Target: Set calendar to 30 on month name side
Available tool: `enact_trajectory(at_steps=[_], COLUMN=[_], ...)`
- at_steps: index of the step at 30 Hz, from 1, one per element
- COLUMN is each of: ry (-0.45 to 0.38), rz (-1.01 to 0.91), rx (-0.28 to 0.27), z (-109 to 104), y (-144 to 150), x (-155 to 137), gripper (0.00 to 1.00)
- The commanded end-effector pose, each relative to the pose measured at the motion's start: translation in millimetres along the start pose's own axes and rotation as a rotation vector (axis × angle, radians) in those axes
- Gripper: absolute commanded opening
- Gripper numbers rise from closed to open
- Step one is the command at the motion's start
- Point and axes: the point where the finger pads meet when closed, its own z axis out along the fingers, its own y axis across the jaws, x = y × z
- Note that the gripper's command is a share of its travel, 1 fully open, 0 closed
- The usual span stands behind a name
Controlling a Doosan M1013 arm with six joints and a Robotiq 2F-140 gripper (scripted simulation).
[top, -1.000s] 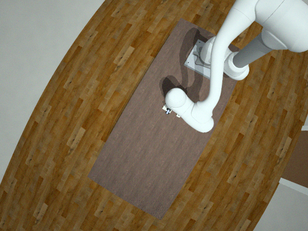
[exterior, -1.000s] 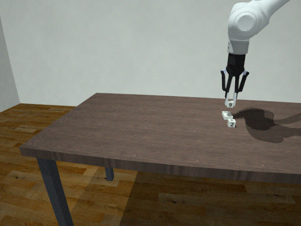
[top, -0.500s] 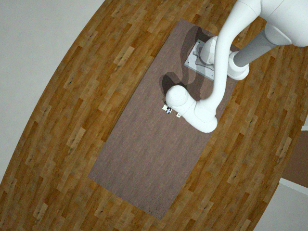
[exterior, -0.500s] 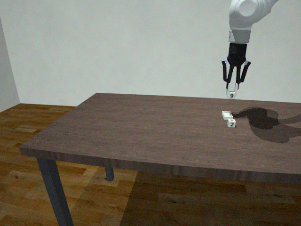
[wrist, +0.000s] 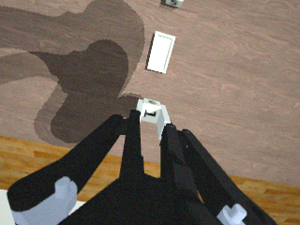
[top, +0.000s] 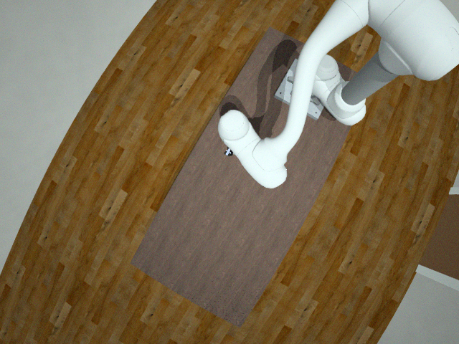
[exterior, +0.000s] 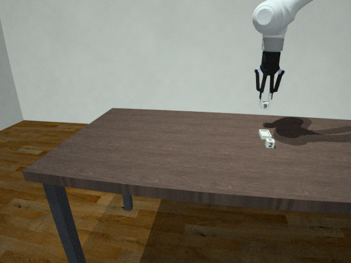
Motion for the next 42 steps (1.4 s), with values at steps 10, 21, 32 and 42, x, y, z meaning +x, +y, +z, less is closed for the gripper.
enact_trajectory(at_steps=[10, 21, 32, 42], ry=[0.003, 0.003, 0.003, 0.003], rz=[-0.001, -0.001, -0.001, -0.001], rx=[-0.001, -0.001, -0.001, -0.001], z=[1.0, 15.4, 56.8, 92.2], y=[0.6, 0.7, 0.8, 0.9], x=[-10.1, -10.1, -10.0, -9.9], gripper=[0.24, 0.24, 0.24, 0.24])
